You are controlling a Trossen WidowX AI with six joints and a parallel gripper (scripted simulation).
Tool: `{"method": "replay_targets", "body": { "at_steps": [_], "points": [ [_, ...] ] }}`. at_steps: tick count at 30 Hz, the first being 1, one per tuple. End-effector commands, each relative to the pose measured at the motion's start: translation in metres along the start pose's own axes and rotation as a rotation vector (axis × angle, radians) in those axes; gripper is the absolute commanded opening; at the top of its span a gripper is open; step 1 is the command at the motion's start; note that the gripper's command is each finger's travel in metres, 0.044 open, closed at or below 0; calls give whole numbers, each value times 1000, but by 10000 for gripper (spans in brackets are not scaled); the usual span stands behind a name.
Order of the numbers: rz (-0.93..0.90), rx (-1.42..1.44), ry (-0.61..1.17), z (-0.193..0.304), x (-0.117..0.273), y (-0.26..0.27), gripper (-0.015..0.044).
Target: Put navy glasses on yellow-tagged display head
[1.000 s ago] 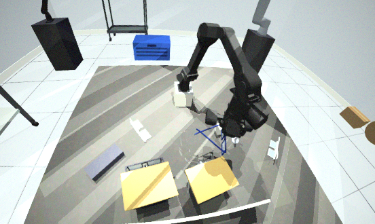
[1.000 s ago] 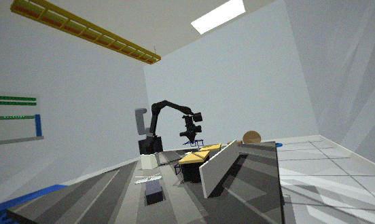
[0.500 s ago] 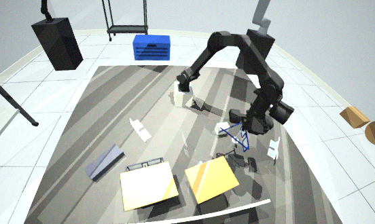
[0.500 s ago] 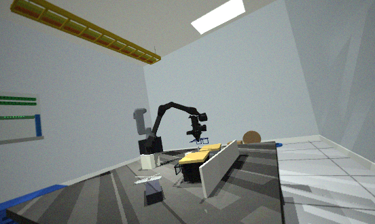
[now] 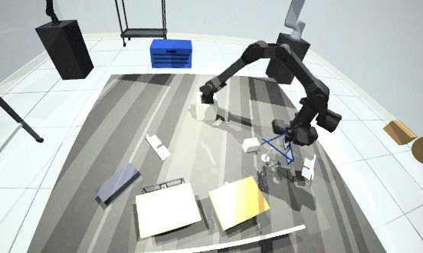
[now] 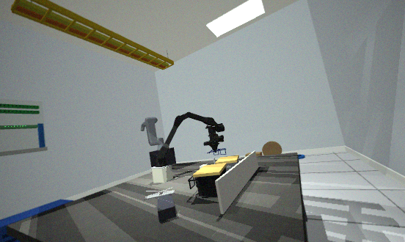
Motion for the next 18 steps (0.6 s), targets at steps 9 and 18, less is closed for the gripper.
{"method": "replay_targets", "body": {
  "at_steps": [9, 18],
  "points": [
    [3, -9, -4, -1, -57, 0, 0],
    [2, -8, -5, -5, -58, 3, 0]
  ]
}}
Point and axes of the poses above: the point midway between the two fingers, 35 mm back from their tips, its own x axis back along the fingers, its own y axis across the jaws, z = x × y, the point moved 4 cm from there along x, back along the fingers, and after that the axes turned 11 degrees about -x, right-handed, at the moved point
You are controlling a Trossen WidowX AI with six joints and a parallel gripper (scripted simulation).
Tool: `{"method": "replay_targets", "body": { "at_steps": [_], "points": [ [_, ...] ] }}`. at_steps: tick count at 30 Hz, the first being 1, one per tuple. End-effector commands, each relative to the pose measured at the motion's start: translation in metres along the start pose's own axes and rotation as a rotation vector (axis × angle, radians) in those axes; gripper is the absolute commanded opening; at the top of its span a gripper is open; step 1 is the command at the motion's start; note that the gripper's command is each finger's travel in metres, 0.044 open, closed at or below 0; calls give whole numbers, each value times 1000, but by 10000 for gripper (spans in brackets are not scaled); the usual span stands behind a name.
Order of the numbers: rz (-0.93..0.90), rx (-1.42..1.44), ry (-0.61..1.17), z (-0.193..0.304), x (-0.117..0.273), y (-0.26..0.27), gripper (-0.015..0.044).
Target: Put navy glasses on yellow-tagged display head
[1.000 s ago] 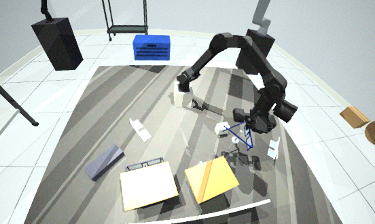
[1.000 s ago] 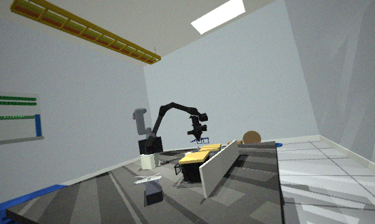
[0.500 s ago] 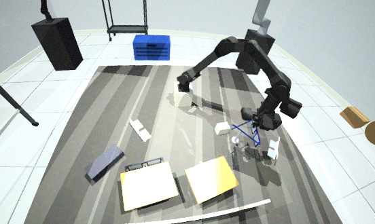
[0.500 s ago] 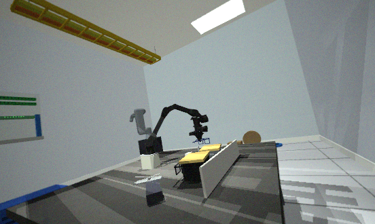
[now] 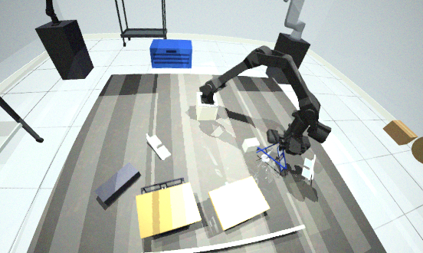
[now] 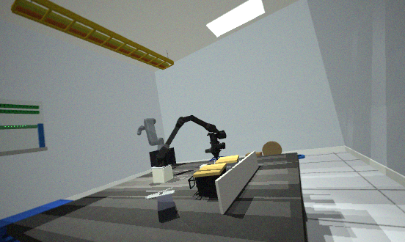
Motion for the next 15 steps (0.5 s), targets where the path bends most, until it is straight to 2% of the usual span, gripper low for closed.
{"method": "replay_targets", "body": {
  "at_steps": [1, 15],
  "points": [
    [-3, -1, -4, -3, 0, 3, 0],
    [-4, -1, -5, -8, 0, 8, 0]
  ]
}}
Point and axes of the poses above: the point midway between the two fingers, 35 mm back from their tips, its own x axis back along the fingers, its own y axis across the jaws, z = x × y, the point moved 4 cm from there along x, back along the fingers, and after that the axes turned 11 degrees about -x, right-handed, at the moved point
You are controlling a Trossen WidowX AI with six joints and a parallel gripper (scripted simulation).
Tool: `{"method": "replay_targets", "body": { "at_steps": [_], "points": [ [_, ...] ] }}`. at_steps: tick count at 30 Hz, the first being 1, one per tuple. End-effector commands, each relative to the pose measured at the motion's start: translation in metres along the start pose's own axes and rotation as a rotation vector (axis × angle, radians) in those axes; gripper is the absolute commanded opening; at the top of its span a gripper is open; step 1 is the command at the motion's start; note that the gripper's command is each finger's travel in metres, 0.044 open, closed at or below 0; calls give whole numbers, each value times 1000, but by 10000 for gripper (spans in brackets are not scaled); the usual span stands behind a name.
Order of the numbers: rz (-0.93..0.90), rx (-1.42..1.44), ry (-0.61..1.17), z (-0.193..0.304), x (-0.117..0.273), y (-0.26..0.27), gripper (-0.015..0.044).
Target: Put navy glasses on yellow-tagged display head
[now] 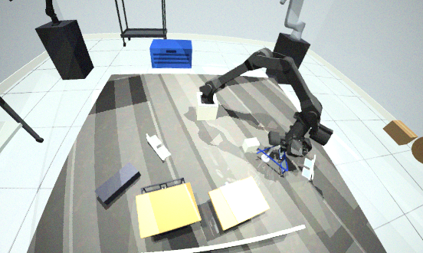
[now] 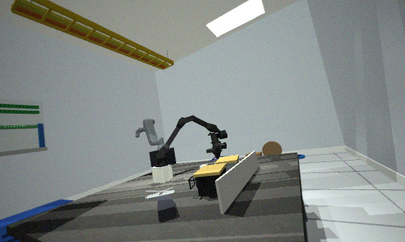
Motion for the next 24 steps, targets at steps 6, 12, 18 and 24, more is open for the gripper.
{"method": "replay_targets", "body": {
  "at_steps": [6, 12, 18, 24],
  "points": [
    [-1, 3, -3, -3, 1, 3, 0],
    [-1, 4, -3, -5, 1, 5, 0],
    [-2, 4, -3, -7, 1, 7, 0],
    [-2, 4, -3, -9, 1, 8, 0]
  ]
}}
Point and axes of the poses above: the point midway between the two fingers, 35 mm back from their tips, its own x axis back along the fingers, its own y axis across the jaws, z = x × y, the point moved 4 cm from there along x, back along the fingers, and after that the axes turned 11 degrees about -x, right-handed, at the moved point
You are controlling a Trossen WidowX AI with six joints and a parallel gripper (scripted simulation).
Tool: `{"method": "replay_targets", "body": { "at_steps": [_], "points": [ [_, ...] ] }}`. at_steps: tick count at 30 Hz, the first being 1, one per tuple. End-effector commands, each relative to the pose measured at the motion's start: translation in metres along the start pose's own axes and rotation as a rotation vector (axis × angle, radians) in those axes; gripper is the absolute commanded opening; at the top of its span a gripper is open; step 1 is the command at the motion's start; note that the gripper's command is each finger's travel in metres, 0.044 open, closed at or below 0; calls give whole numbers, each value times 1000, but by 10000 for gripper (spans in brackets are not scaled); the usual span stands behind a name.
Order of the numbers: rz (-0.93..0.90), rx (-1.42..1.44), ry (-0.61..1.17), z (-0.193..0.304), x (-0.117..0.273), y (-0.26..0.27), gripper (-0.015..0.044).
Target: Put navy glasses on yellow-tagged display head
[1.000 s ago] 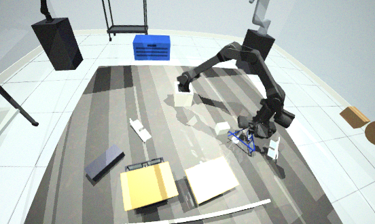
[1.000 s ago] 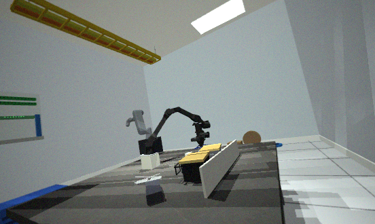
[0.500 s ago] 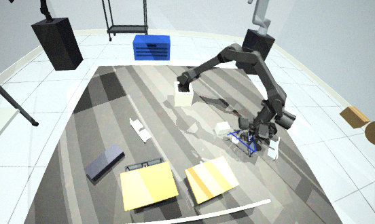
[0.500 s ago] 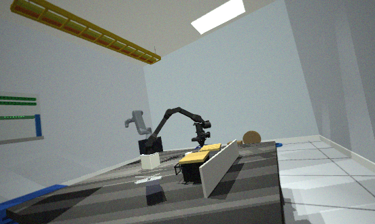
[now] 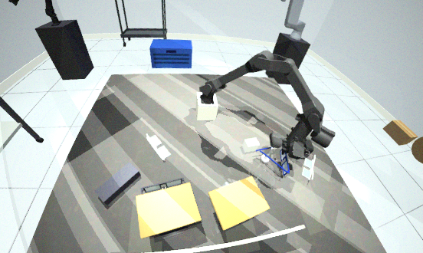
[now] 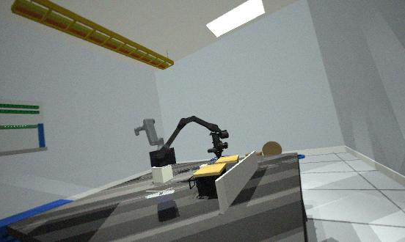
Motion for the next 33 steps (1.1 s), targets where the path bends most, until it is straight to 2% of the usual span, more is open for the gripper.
{"method": "replay_targets", "body": {
  "at_steps": [1, 33],
  "points": [
    [-1, 3, -2, -2, 1, 2, 0],
    [-2, 4, -3, -13, 1, 9, 0]
  ]
}}
Point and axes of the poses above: the point midway between the two fingers, 35 mm back from their tips, its own x axis back along the fingers, its own y axis across the jaws, z = x × y, the point moved 4 cm from there along x, back along the fingers, and after that the axes turned 11 degrees about -x, right-handed, at the moved point
